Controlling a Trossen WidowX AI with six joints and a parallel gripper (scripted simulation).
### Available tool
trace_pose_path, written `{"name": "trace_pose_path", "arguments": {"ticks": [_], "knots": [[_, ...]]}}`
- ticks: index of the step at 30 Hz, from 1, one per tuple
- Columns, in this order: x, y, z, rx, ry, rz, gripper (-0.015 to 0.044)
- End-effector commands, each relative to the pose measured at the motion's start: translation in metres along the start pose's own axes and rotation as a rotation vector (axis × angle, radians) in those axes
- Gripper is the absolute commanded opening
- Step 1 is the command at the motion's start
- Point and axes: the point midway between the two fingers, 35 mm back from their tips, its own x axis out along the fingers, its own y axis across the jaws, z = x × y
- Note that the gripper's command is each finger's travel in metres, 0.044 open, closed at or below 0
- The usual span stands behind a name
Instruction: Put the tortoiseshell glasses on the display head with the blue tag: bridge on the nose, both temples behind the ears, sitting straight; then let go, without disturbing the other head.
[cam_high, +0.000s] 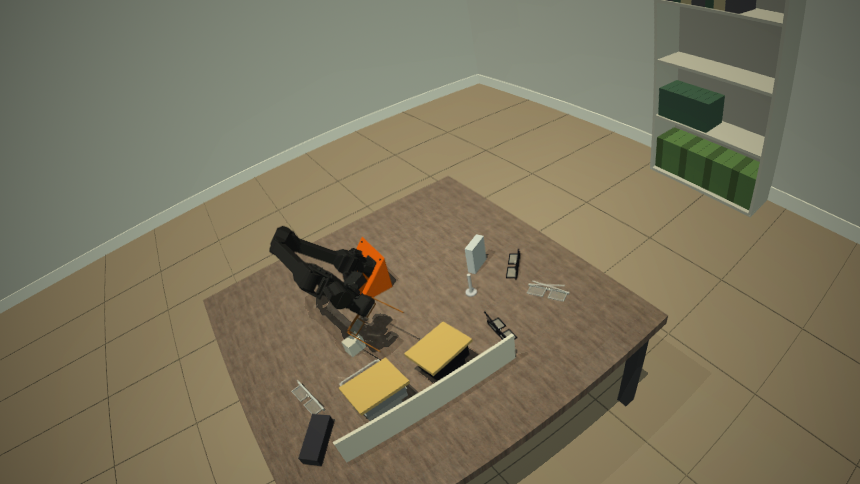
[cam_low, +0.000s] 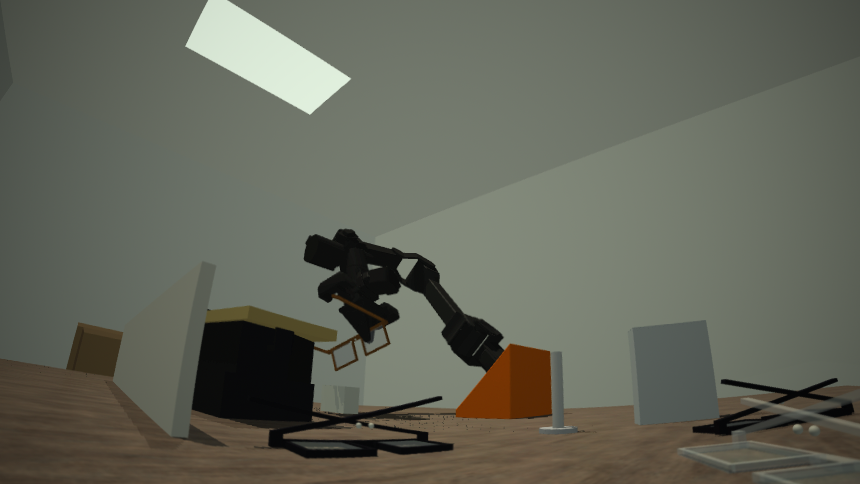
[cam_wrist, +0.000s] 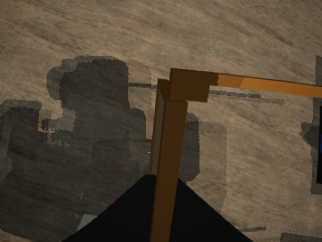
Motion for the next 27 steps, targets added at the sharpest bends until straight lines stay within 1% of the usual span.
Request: {"name": "trace_pose_path", "arguments": {"ticks": [1,12,22,27], "knots": [[0.013,-0.006,0.014,0.017,0.047,0.067,0.0],[0.032,-0.018,0.046,0.056,0.217,0.142,0.0],[0.044,-0.027,0.075,0.079,0.403,0.133,0.0],[0.045,-0.027,0.076,0.078,0.421,0.122,0.0]]}}
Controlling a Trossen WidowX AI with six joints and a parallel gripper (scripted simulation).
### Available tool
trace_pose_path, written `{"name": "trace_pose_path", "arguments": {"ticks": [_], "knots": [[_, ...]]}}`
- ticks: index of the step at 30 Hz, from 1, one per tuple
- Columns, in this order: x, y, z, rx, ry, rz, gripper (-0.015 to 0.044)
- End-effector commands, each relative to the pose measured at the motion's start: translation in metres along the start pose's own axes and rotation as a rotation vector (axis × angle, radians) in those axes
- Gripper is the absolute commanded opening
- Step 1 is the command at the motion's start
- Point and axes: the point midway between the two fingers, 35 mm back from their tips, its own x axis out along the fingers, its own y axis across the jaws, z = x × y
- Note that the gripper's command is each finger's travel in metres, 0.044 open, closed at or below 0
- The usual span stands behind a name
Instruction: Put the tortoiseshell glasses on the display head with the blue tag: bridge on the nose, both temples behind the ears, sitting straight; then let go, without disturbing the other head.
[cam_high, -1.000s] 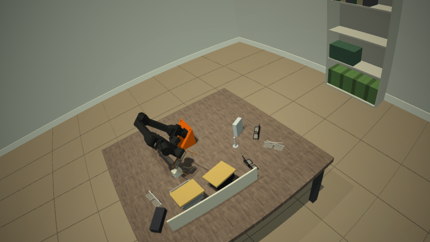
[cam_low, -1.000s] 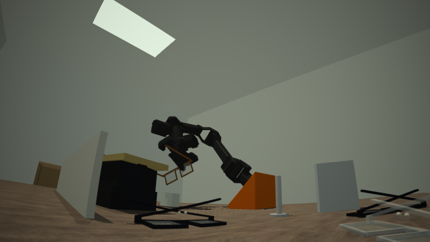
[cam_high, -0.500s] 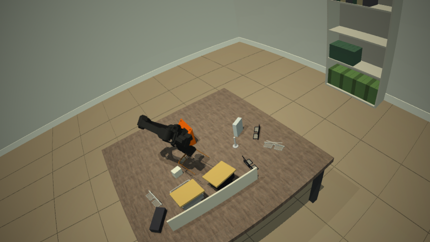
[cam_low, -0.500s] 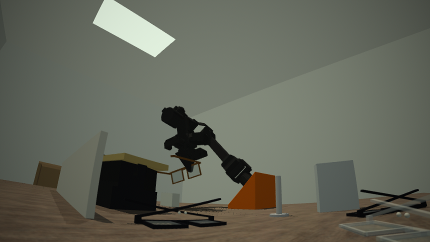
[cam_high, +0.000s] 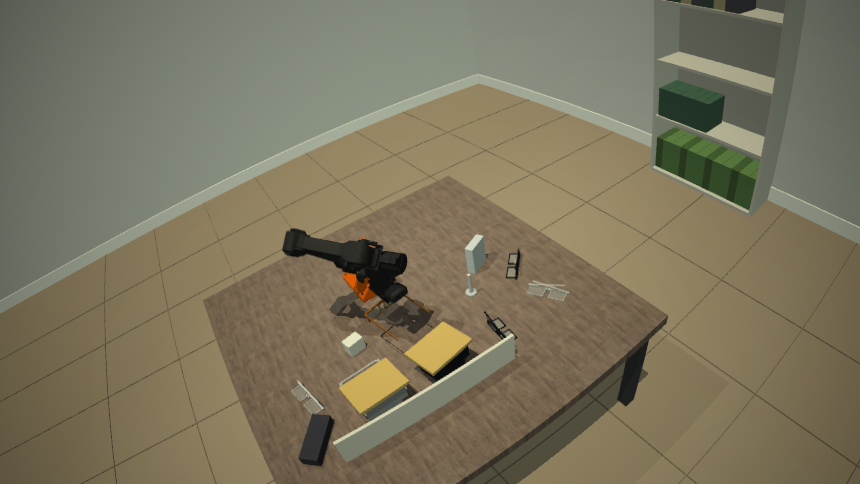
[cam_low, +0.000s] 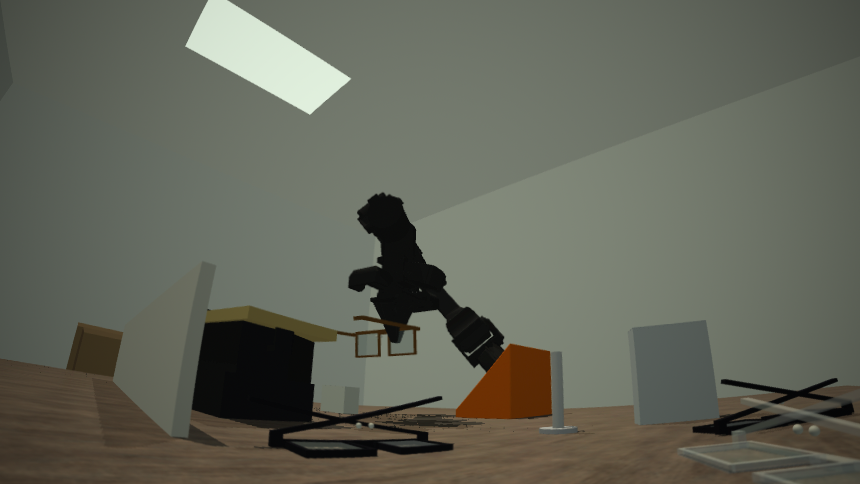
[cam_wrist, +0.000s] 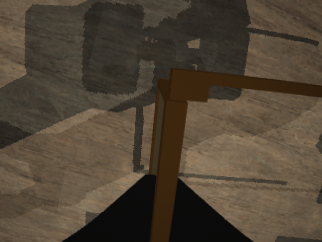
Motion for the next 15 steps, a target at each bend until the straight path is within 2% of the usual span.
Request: {"name": "trace_pose_path", "arguments": {"ticks": [1,10,15], "knots": [[0.004,0.001,0.002,0.004,0.033,-0.009,0.0],[0.012,0.001,0.002,0.0,0.06,-0.12,0.0],[0.018,0.002,0.002,0.002,0.036,-0.095,0.0]]}}
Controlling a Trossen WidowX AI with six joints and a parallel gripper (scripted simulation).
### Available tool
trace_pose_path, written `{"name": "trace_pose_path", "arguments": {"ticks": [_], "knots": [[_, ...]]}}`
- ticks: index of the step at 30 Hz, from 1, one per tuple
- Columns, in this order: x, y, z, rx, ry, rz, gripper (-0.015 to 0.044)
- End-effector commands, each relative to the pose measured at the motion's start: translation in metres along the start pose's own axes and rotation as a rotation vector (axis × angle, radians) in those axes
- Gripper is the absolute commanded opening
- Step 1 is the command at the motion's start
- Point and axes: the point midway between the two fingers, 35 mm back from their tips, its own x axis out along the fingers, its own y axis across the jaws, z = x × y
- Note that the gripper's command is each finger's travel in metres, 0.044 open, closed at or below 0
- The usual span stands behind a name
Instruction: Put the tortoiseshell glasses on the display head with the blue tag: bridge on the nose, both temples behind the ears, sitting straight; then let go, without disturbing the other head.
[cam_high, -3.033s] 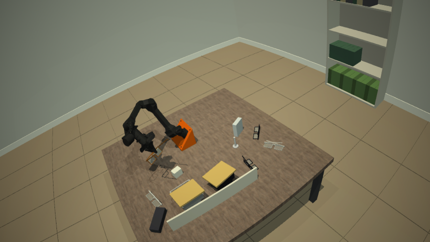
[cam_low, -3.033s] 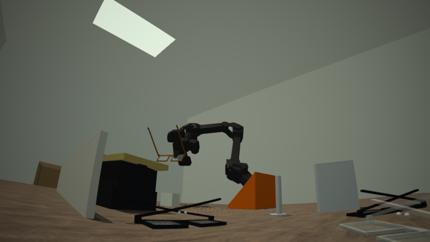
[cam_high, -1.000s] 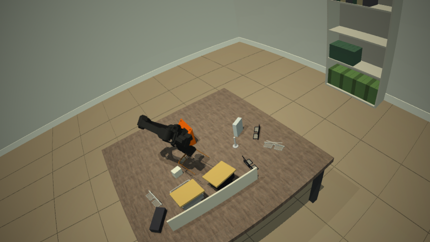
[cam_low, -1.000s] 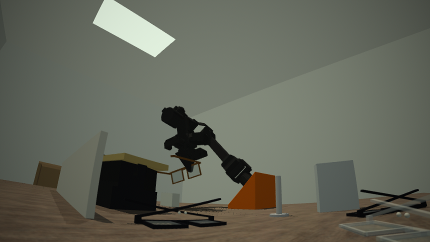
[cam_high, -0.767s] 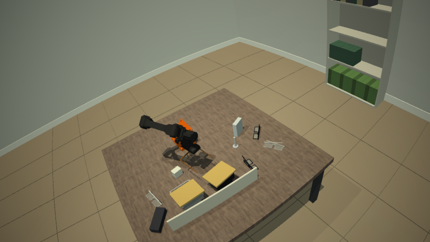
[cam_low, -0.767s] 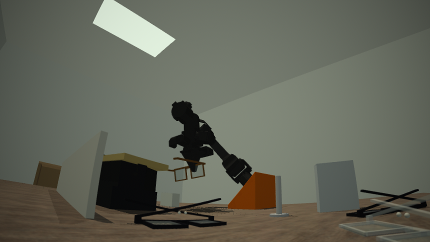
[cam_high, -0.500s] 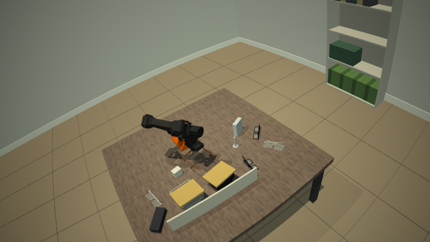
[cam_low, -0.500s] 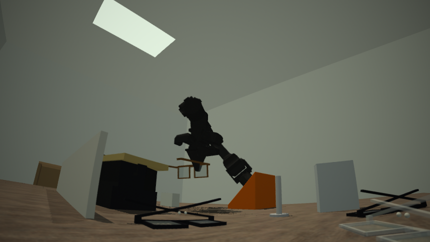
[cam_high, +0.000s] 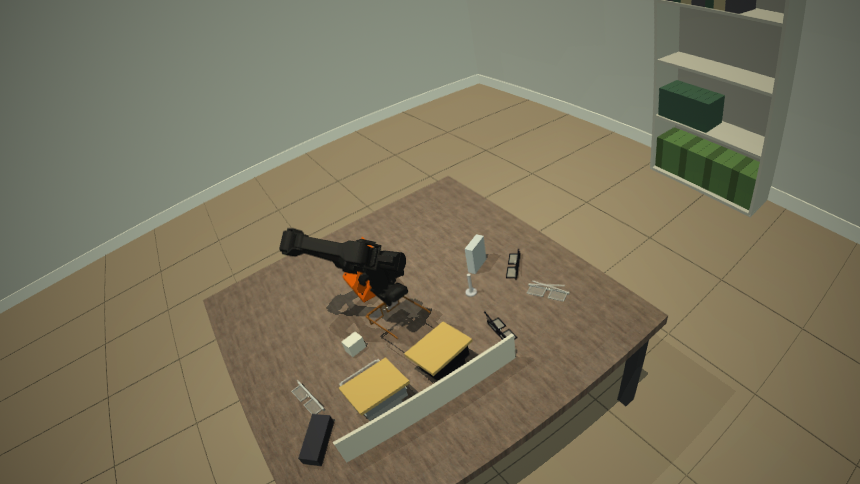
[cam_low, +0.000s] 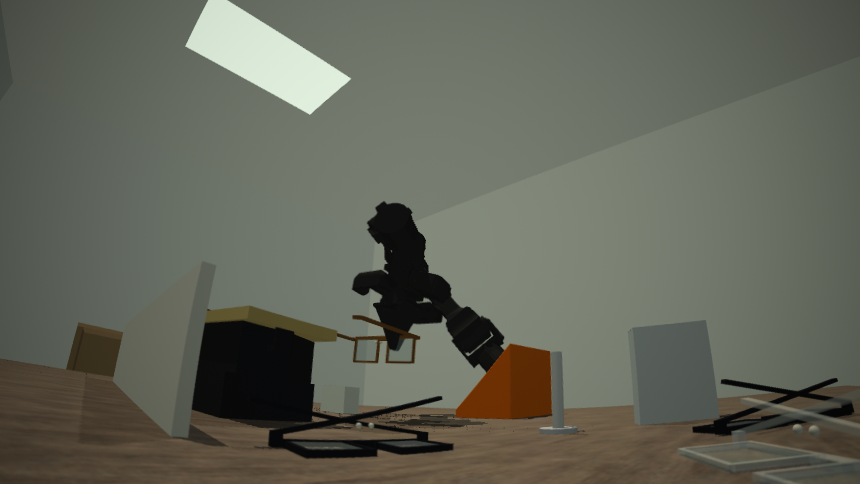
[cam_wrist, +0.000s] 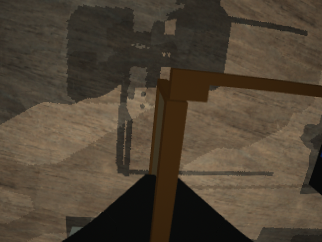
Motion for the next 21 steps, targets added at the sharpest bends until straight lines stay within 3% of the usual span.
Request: {"name": "trace_pose_path", "arguments": {"ticks": [1,21], "knots": [[0.005,0.003,0.0,0.001,-0.016,0.019,0.0],[0.022,0.004,-0.003,0.001,-0.006,0.043,0.0]]}}
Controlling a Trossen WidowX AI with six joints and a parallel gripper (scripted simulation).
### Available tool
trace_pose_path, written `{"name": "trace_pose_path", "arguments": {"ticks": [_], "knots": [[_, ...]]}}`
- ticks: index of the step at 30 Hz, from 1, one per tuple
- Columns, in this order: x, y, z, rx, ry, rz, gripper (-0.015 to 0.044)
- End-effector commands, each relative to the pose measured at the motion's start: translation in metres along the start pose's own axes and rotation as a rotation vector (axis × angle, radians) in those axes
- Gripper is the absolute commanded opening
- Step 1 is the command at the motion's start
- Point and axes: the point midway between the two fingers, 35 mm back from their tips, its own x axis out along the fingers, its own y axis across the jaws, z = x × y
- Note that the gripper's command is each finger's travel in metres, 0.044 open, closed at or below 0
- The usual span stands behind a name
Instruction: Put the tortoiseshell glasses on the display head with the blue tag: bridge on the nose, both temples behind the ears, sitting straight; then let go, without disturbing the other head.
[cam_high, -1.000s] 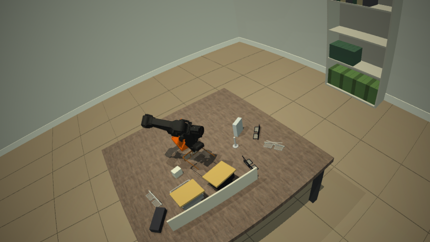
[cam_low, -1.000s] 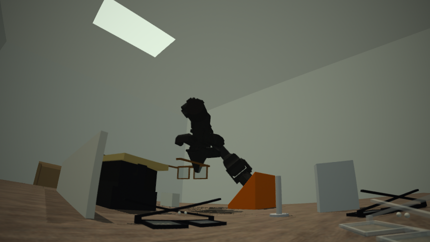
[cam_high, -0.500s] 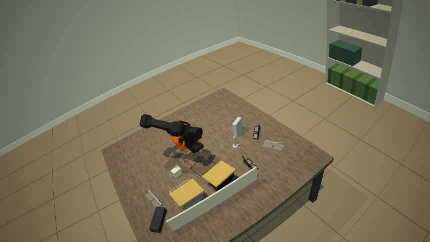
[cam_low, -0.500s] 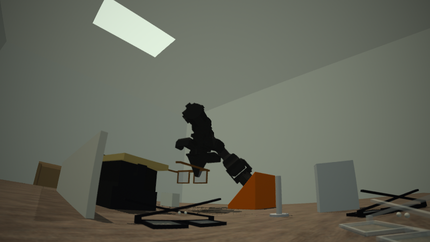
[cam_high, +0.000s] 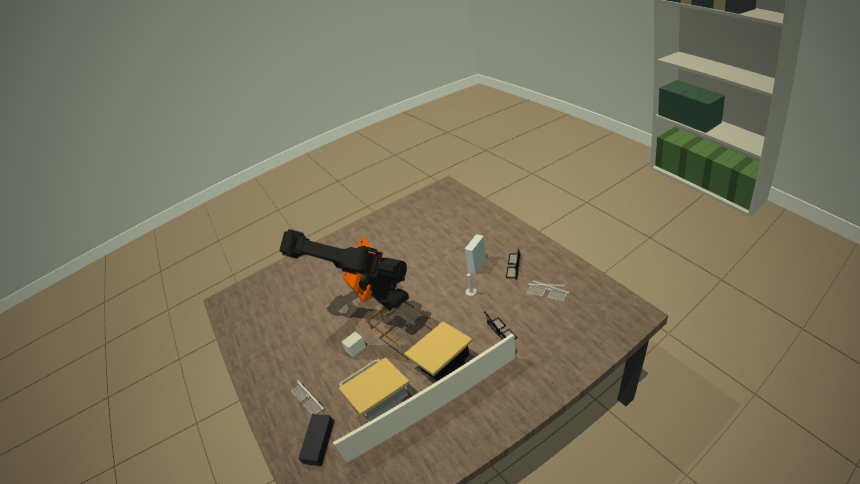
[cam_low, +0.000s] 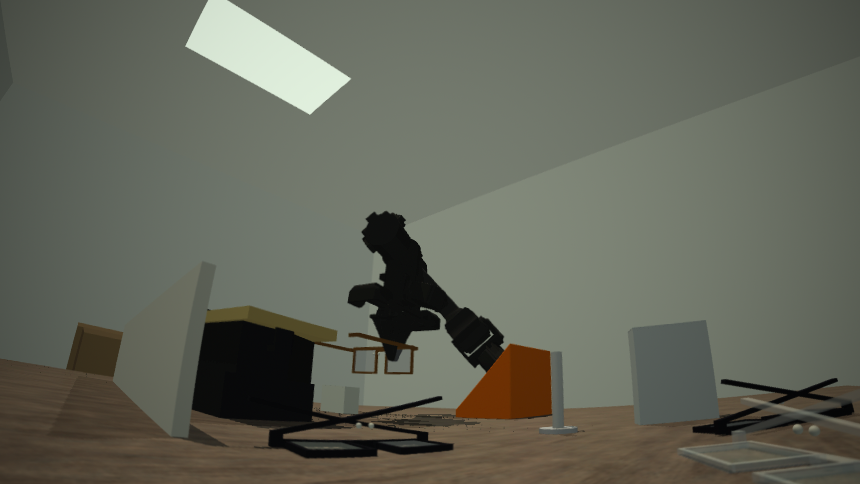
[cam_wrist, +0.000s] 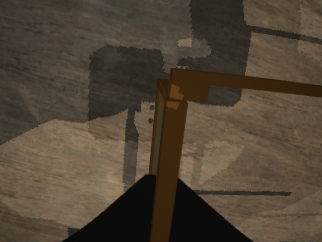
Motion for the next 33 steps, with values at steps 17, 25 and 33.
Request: {"name": "trace_pose_path", "arguments": {"ticks": [17,25,33], "knots": [[0.017,0.003,0.001,-0.008,0.008,0.004,0.0],[0.023,0.003,0.001,-0.008,0.008,0.004,0.0],[0.026,0.003,0.002,-0.008,0.008,0.004,0.0]]}}
